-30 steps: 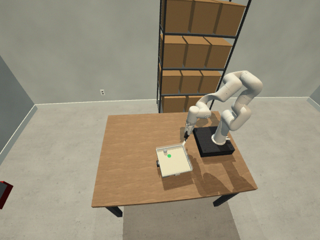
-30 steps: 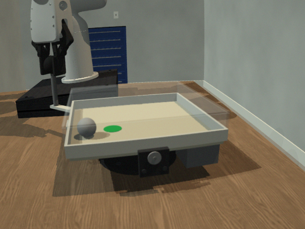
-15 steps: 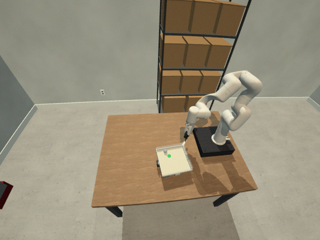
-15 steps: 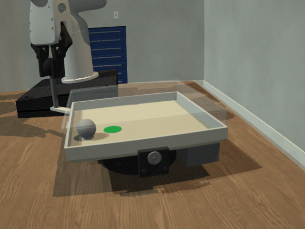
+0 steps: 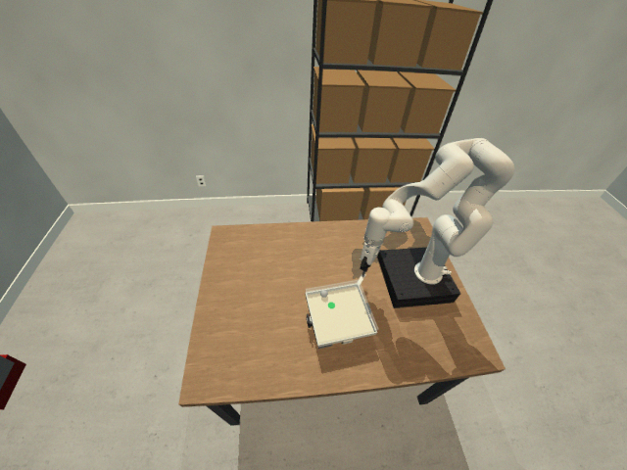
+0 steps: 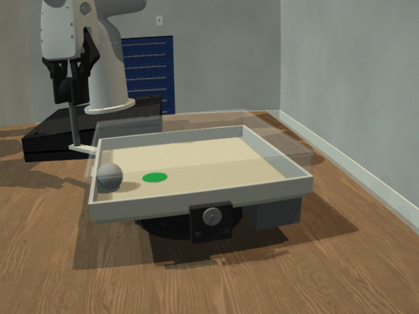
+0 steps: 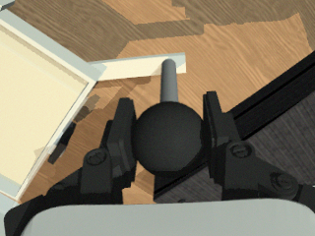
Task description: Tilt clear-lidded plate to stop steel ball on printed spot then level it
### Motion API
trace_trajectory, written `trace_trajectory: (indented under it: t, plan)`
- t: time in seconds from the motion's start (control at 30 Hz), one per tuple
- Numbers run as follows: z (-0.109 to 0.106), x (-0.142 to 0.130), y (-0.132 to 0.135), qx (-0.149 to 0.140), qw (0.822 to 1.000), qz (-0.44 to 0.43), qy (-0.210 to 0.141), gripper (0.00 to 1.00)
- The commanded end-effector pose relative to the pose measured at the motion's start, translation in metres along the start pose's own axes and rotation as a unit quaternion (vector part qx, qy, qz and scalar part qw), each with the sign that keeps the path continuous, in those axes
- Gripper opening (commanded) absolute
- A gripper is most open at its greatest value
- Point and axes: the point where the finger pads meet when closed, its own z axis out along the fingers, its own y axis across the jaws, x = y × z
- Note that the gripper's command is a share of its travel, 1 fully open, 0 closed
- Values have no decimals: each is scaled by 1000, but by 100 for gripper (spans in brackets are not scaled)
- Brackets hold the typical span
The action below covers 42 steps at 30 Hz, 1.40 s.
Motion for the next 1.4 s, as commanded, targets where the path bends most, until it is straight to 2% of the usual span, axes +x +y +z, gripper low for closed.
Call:
trace_trajectory:
  t: [0.0, 1.37]
  plan:
    - [-4, 0, -2, 1, 1000, 0, 1, 0]
    - [-3, -3, -2, 1, 1000, 0, 1, 0]
